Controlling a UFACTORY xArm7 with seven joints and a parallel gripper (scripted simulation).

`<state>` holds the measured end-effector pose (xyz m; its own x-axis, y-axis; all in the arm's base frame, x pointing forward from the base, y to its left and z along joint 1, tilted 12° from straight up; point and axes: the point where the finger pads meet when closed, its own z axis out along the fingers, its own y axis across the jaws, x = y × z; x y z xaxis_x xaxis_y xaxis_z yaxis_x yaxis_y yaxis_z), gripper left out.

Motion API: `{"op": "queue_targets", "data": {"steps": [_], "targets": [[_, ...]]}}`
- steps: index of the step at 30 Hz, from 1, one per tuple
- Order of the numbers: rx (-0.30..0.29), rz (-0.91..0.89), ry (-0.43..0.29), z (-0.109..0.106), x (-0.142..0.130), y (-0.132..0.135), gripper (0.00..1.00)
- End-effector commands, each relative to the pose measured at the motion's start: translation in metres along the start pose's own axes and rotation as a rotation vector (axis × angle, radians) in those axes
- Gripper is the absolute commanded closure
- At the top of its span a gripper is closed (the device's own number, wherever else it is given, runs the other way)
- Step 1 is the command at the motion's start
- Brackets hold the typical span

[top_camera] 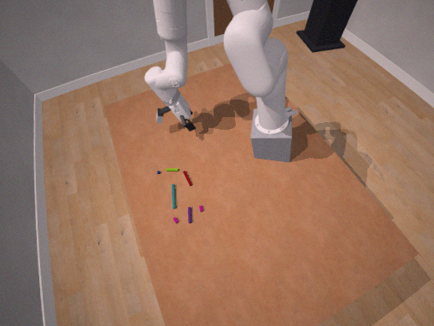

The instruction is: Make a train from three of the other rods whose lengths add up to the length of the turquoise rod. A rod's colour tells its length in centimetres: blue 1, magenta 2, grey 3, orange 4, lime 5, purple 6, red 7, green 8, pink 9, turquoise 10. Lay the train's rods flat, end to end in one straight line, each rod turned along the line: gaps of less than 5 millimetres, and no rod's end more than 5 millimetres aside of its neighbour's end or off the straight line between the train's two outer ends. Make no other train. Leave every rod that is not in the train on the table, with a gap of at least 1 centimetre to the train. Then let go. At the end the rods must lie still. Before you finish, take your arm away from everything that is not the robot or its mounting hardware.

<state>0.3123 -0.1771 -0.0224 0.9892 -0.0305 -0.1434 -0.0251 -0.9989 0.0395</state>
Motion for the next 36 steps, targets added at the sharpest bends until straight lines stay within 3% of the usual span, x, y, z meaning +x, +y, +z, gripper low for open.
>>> {"op": "queue_targets", "data": {"steps": [1,5,6,10,24,26,36], "targets": [[-0.009,-0.012,0.006,-0.001,0.003,0.0,0.0],[-0.009,-0.012,0.006,-0.001,0.003,0.0,0.0],[-0.042,-0.125,0.036,-0.005,0.016,-0.016,0.0],[-0.068,-0.218,0.061,-0.009,0.027,-0.031,0.0],[-0.072,-0.233,0.065,-0.01,0.029,-0.034,0.0],[-0.11,-0.388,0.11,-0.016,0.045,-0.061,0.0],[-0.119,-0.43,0.122,-0.018,0.048,-0.069,0.0]]}}
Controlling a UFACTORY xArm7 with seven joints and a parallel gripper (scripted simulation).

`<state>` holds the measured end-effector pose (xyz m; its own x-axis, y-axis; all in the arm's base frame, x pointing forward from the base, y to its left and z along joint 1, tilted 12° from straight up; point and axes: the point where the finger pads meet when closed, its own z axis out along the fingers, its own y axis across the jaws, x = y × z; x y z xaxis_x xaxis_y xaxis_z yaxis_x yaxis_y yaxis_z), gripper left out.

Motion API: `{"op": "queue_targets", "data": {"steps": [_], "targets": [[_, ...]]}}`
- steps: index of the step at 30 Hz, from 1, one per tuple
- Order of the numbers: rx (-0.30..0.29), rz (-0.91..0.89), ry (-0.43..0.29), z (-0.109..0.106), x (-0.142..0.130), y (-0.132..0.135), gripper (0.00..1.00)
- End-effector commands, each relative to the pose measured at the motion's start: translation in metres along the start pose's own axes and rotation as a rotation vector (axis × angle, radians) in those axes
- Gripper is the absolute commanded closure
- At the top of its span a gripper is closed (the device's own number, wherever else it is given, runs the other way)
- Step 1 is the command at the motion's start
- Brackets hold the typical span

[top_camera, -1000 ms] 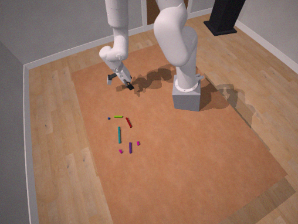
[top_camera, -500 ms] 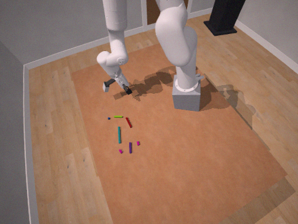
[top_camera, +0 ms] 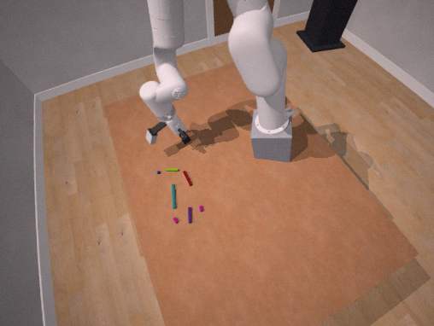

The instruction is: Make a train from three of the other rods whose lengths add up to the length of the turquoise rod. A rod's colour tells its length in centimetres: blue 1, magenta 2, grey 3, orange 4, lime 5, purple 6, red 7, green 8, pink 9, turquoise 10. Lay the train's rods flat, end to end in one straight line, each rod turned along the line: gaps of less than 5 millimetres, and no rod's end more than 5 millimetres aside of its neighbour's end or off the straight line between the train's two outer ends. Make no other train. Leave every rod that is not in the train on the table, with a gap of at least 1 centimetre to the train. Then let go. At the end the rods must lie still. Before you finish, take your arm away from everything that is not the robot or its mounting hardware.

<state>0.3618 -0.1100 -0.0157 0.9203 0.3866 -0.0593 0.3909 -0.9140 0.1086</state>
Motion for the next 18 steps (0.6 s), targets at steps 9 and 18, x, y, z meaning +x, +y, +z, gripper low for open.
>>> {"op": "queue_targets", "data": {"steps": [9,18], "targets": [[-0.041,-0.166,0.054,-0.009,0.027,-0.023,0.0],[-0.044,-0.18,0.058,-0.009,0.03,-0.025,0.0]]}}
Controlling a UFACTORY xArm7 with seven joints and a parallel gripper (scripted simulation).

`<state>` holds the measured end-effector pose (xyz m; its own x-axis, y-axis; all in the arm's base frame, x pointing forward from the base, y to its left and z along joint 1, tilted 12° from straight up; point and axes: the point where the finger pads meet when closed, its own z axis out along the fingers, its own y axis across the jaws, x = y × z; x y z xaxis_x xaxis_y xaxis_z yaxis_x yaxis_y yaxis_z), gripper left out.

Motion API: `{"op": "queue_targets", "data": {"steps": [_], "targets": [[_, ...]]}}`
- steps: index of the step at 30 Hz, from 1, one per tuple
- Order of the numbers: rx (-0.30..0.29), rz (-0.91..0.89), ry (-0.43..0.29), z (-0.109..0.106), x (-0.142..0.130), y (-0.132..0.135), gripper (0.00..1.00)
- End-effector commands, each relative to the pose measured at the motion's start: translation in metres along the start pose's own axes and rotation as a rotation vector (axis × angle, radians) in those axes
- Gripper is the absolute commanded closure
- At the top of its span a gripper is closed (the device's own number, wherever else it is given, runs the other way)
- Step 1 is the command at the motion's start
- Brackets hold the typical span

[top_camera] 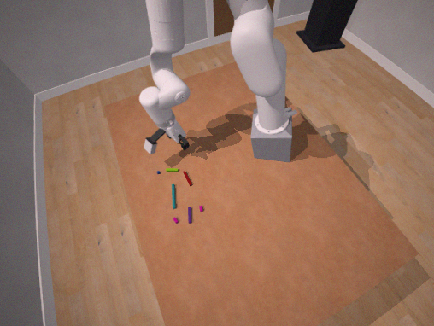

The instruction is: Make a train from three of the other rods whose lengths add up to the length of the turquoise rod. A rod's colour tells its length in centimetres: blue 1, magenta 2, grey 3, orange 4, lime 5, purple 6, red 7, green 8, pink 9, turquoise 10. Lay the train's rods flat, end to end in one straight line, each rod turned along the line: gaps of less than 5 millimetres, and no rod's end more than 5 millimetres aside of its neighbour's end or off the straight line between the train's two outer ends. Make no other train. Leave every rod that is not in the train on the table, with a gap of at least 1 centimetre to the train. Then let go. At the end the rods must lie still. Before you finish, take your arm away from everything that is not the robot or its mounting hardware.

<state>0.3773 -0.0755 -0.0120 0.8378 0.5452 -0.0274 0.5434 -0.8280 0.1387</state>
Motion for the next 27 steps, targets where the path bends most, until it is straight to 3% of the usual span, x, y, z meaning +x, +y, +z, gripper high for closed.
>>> {"op": "queue_targets", "data": {"steps": [1,5,7,21,23,27], "targets": [[-0.006,-0.006,0.004,-0.001,0.002,0.0,0.0],[-0.006,-0.006,0.004,-0.001,0.002,0.0,0.0],[-0.031,-0.145,0.049,-0.008,0.026,-0.019,0.0],[-0.031,-0.145,0.049,-0.008,0.026,-0.019,0.0],[-0.049,-0.251,0.085,-0.013,0.043,-0.036,0.0],[-0.049,-0.251,0.085,-0.013,0.043,-0.036,0.0]]}}
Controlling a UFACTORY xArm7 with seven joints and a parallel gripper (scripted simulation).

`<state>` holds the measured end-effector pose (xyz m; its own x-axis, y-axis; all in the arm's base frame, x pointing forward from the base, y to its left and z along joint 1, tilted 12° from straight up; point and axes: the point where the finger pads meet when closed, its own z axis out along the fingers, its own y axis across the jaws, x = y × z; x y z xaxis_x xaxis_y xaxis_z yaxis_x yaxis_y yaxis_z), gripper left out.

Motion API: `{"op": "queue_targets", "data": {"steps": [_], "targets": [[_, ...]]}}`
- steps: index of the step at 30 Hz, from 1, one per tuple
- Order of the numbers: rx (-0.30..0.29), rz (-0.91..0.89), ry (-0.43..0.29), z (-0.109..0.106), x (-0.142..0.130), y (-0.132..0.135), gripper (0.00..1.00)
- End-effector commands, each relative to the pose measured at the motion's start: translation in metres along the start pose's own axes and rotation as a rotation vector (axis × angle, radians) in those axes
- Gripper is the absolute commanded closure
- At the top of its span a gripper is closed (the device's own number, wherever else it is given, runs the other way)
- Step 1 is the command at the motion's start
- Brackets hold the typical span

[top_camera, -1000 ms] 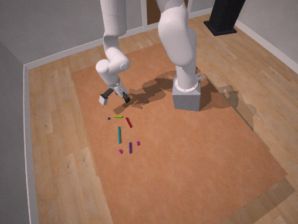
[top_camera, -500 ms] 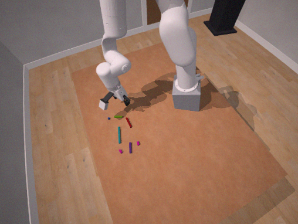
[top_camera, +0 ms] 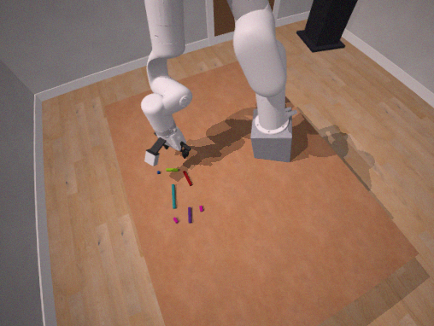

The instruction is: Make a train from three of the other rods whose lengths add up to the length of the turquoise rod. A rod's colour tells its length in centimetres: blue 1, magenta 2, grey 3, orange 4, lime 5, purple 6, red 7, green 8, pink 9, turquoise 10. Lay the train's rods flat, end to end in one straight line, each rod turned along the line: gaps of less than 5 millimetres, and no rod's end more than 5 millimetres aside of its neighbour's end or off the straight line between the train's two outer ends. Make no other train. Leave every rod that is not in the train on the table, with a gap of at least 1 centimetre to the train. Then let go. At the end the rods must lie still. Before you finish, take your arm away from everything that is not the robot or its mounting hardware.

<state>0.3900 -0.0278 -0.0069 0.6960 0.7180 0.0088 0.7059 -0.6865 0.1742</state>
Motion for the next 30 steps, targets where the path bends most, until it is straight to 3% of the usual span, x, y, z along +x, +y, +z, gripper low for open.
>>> {"op": "queue_targets", "data": {"steps": [1,30], "targets": [[-0.011,-0.035,0.014,-0.002,0.008,-0.003,0.0],[-0.029,-0.156,0.056,-0.008,0.03,-0.02,0.0]]}}
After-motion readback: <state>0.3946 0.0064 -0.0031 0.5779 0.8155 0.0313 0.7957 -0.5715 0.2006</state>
